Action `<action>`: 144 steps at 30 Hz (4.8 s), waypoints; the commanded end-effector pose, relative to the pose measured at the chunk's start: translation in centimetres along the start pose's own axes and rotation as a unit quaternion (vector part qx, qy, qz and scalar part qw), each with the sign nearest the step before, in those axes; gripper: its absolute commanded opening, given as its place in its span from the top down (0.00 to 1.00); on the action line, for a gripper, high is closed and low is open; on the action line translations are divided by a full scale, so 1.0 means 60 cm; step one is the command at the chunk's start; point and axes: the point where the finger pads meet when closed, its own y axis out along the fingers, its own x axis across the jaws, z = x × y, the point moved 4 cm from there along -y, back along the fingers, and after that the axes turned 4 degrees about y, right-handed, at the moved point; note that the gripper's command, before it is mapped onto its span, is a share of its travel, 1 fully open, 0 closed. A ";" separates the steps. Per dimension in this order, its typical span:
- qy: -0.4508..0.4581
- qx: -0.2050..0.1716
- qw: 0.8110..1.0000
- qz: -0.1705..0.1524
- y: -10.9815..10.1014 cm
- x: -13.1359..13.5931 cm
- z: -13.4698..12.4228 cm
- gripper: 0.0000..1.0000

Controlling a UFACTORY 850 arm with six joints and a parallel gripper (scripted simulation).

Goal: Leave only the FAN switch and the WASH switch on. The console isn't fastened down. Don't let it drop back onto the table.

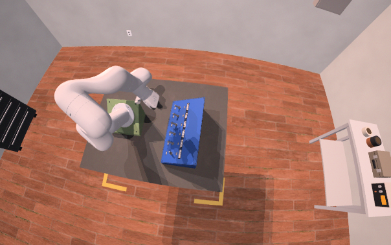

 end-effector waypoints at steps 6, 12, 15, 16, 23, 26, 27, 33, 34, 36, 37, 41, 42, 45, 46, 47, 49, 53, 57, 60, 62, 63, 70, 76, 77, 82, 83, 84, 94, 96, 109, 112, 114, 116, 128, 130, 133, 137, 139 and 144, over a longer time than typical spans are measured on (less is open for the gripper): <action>0.000 0.000 1.000 -0.001 -0.001 0.001 -0.001 1.00; 0.000 0.000 1.000 0.000 0.000 0.001 -0.001 1.00; 0.000 0.000 1.000 0.000 0.002 0.001 -0.001 1.00; 0.000 0.000 1.000 0.000 0.003 0.001 -0.001 1.00; 0.000 0.000 1.000 0.000 0.014 0.001 -0.001 1.00; 0.000 0.000 1.000 0.000 0.020 0.001 -0.001 1.00; 0.000 0.000 1.000 0.000 0.024 0.001 -0.001 1.00; 0.000 0.000 1.000 0.000 0.049 0.001 -0.001 1.00; 0.000 0.000 1.000 0.000 0.054 0.001 -0.001 1.00; 0.000 0.000 1.000 0.000 0.065 0.001 -0.001 1.00; 0.000 0.000 1.000 0.000 0.070 0.001 -0.001 1.00; 0.000 0.000 1.000 0.000 0.082 0.001 -0.001 1.00; 0.000 0.000 1.000 0.000 0.088 0.001 -0.001 1.00; 0.000 0.000 1.000 0.000 0.106 0.001 -0.002 1.00; 0.000 0.000 1.000 0.000 0.112 0.002 -0.002 1.00; 0.000 0.000 1.000 0.000 0.118 0.002 -0.002 1.00; 0.000 0.000 1.000 0.000 0.130 0.002 -0.002 1.00; 0.000 0.000 1.000 0.000 0.152 0.002 -0.002 1.00; 0.000 0.000 1.000 0.000 0.166 0.002 -0.002 1.00; 0.000 0.000 1.000 0.000 0.174 0.002 -0.002 1.00; 0.000 0.000 1.000 0.000 0.181 0.002 -0.002 1.00; 0.000 0.000 1.000 0.000 0.184 0.002 -0.002 1.00; 0.000 0.000 1.000 0.000 0.194 0.002 -0.002 1.00; 0.000 0.000 1.000 0.000 0.195 0.002 -0.002 1.00; 0.000 0.000 1.000 0.000 0.195 0.002 -0.002 1.00; 0.000 0.000 1.000 0.000 0.195 0.002 -0.002 1.00; 0.000 0.000 1.000 0.000 0.195 0.002 -0.002 1.00; 0.000 0.000 1.000 0.000 0.195 0.002 -0.002 1.00; 0.000 0.000 1.000 0.000 0.195 0.002 -0.002 1.00; 0.000 0.000 1.000 0.000 0.195 0.002 -0.003 1.00; 0.000 0.000 1.000 0.000 0.195 0.003 -0.003 1.00; 0.000 0.000 1.000 0.000 0.195 0.003 -0.003 1.00; 0.000 0.000 1.000 0.000 0.195 0.003 -0.003 1.00; 0.000 0.000 1.000 0.000 0.195 0.003 -0.003 1.00; 0.000 0.000 1.000 0.000 0.195 0.003 -0.006 1.00; 0.000 0.000 1.000 0.000 0.195 0.003 -0.007 1.00; 0.000 0.000 1.000 0.000 0.195 0.003 -0.009 1.00; 0.000 0.000 1.000 0.000 0.195 0.003 -0.013 1.00; 0.000 0.000 1.000 0.000 0.195 0.004 -0.015 1.00; 0.000 0.000 1.000 0.000 0.195 0.004 -0.019 1.00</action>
